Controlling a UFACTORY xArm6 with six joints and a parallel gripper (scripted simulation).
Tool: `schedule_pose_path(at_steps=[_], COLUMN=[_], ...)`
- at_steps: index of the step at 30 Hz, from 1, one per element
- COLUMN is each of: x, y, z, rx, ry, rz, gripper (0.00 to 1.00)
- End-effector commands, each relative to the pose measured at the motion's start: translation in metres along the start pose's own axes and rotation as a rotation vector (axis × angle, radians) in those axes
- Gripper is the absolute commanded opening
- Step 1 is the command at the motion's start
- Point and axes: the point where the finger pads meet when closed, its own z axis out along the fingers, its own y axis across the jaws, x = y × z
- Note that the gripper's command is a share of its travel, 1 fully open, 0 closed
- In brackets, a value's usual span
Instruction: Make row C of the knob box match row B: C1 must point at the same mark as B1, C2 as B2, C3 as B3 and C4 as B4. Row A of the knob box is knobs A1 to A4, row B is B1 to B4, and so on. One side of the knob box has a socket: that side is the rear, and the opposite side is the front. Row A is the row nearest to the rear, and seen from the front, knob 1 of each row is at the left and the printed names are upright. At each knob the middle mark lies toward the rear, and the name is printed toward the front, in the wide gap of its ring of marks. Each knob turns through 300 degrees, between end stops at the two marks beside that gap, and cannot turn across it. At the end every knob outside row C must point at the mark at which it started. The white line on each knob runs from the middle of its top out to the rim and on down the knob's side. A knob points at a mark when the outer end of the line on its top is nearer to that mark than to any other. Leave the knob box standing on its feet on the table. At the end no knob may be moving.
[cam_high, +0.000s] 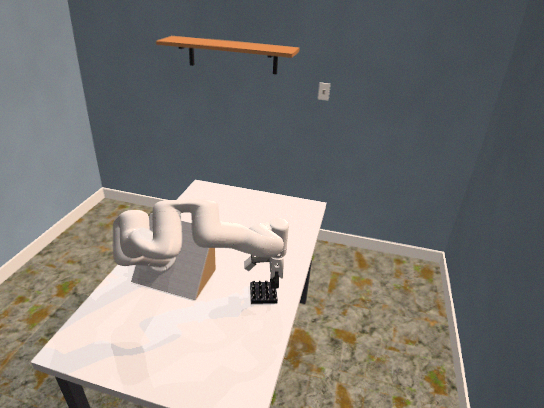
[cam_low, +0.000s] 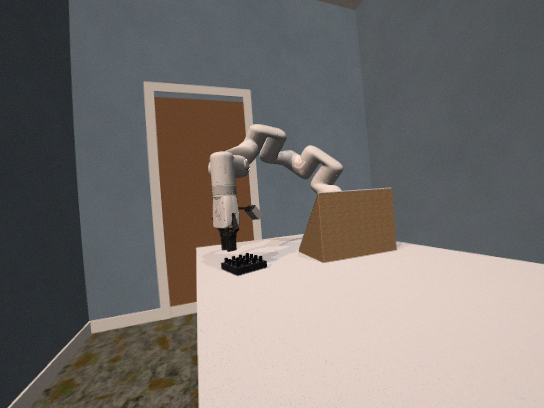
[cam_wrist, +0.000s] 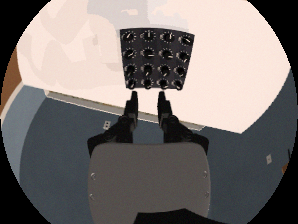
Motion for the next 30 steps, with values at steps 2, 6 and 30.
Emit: schedule_pose_path(at_steps=[2, 6, 30], x=[-0.001, -0.001, -0.001], y=[0.000, 0.000, 0.000], z=[-0.004, -0.016, -0.115], rx=[0.000, 0.000, -0.001], ry=[-0.004, -0.004, -0.004], rz=[0.001, 0.001, 0.001], gripper=[1.00, 1.00, 1.00])
